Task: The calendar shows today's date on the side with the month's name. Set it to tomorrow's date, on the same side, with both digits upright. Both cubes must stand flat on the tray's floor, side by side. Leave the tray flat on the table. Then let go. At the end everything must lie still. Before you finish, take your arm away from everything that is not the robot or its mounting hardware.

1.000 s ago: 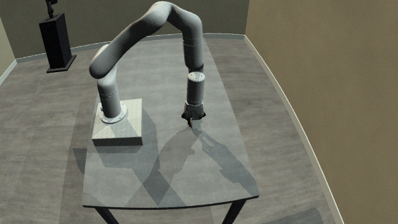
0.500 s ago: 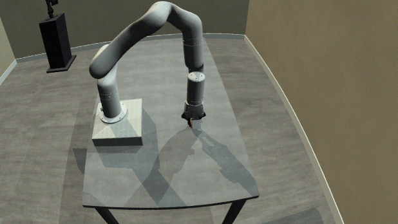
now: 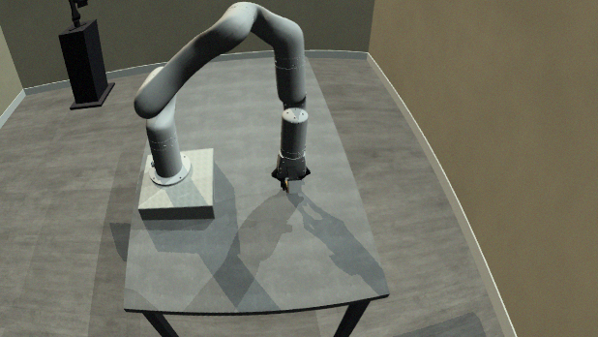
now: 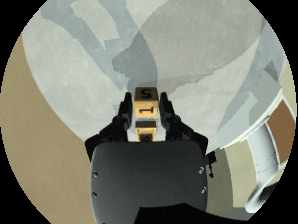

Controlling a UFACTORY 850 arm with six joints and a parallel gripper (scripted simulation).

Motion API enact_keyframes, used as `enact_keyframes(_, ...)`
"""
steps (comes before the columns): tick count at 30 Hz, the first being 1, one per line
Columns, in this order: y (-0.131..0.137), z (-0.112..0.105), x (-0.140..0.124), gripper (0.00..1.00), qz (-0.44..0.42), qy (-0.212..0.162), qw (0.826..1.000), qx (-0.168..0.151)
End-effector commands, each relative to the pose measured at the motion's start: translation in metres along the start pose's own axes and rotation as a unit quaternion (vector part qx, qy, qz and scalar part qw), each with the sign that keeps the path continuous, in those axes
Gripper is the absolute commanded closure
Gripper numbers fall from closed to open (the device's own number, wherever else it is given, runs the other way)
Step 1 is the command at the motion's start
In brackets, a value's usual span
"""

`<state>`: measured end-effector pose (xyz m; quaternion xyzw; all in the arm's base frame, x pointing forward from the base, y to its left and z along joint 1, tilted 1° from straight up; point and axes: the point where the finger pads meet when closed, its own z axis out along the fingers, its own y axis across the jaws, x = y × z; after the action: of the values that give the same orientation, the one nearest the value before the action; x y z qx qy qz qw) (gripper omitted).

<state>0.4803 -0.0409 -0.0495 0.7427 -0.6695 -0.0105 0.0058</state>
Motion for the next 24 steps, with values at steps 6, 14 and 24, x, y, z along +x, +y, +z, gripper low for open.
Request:
enact_keyframes(6, -0.001, -0.001, 0.000, 0.51, 0.000, 0.000, 1.000, 0.001)
enact_keyframes(14, -0.001, -0.002, 0.000, 0.51, 0.000, 0.000, 1.000, 0.001)
enact_keyframes(24, -0.001, -0.029, 0.000, 0.51, 0.000, 0.000, 1.000, 0.001)
